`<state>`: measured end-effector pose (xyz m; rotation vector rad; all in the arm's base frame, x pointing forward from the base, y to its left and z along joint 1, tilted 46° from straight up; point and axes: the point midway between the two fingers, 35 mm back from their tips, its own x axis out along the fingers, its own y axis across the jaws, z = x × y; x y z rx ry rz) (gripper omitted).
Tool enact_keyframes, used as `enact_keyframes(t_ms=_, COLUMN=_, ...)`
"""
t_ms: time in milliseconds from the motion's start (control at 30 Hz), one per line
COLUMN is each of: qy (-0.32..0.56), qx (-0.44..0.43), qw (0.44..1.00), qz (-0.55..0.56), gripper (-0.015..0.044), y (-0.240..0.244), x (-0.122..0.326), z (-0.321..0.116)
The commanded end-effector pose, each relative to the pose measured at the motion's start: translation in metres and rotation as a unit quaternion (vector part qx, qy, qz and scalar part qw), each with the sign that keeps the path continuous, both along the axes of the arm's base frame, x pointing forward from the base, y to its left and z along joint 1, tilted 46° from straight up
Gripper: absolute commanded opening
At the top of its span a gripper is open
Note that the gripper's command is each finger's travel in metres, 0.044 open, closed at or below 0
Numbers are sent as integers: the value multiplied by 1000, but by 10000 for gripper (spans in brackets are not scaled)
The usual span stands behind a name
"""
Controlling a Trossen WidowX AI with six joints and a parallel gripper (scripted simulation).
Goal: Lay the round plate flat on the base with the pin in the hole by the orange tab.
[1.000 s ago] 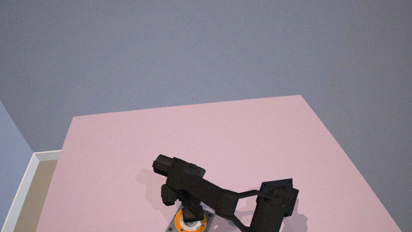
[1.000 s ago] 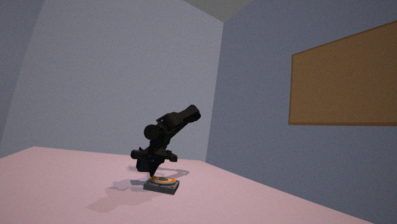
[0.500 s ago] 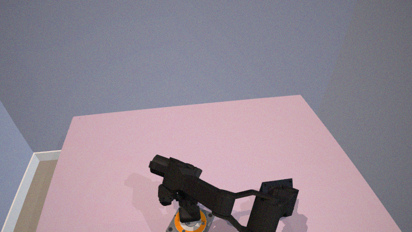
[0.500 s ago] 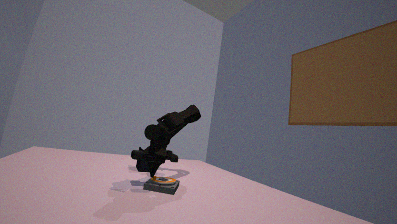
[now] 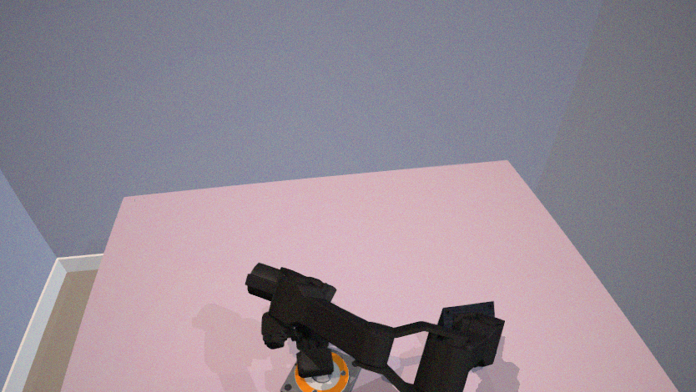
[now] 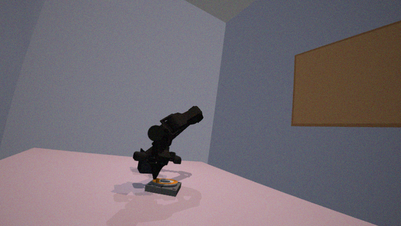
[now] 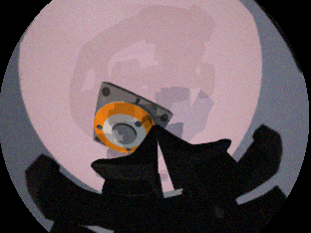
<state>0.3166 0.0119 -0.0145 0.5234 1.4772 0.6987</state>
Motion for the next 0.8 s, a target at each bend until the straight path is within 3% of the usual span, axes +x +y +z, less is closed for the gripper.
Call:
enact_keyframes(t_ms=0, qy=-6, qx=5, qw=1000, qz=3, gripper=0, y=5, x=8, z=3)
enact_keyframes(t_ms=767, qy=-6, qx=5, qw=1000, qz=3, gripper=0, y=10, x=20, z=10)
